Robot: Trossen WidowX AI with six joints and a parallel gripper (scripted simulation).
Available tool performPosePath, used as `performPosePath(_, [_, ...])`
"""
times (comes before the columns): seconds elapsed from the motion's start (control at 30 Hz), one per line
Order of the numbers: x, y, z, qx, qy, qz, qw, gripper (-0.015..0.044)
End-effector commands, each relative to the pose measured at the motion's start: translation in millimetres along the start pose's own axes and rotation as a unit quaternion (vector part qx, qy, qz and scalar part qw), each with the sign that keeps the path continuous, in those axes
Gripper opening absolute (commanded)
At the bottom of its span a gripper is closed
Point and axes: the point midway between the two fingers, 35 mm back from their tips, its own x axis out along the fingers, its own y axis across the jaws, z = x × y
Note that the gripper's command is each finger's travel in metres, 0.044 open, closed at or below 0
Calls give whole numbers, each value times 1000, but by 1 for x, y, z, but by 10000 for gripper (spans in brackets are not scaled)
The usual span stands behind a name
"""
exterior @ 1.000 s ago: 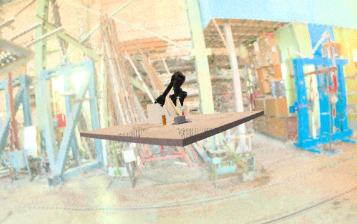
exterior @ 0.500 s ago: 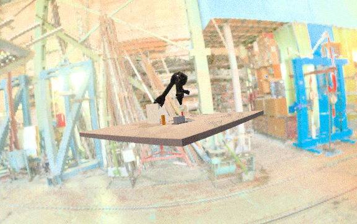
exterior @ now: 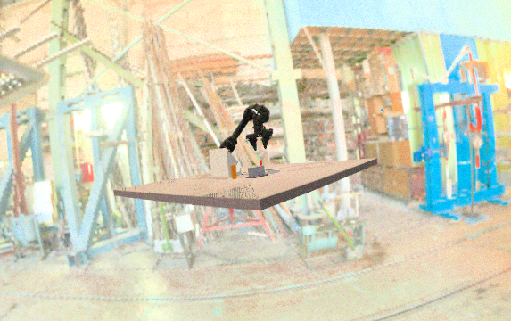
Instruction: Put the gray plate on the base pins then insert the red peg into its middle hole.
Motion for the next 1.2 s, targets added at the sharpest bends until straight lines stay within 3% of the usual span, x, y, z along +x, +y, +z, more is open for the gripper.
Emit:
performPosePath(0.0, [4, 51, -48, 361, -4, 8, 933, 440])
performPosePath(0.27, [9, 66, -68, 507, -1, 10, 862, 440])
performPosePath(0.93, [9, 66, -66, 509, -1, 10, 861, 440])
performPosePath(1.17, [35, 67, -66, 509, -1, 11, 861, 440])
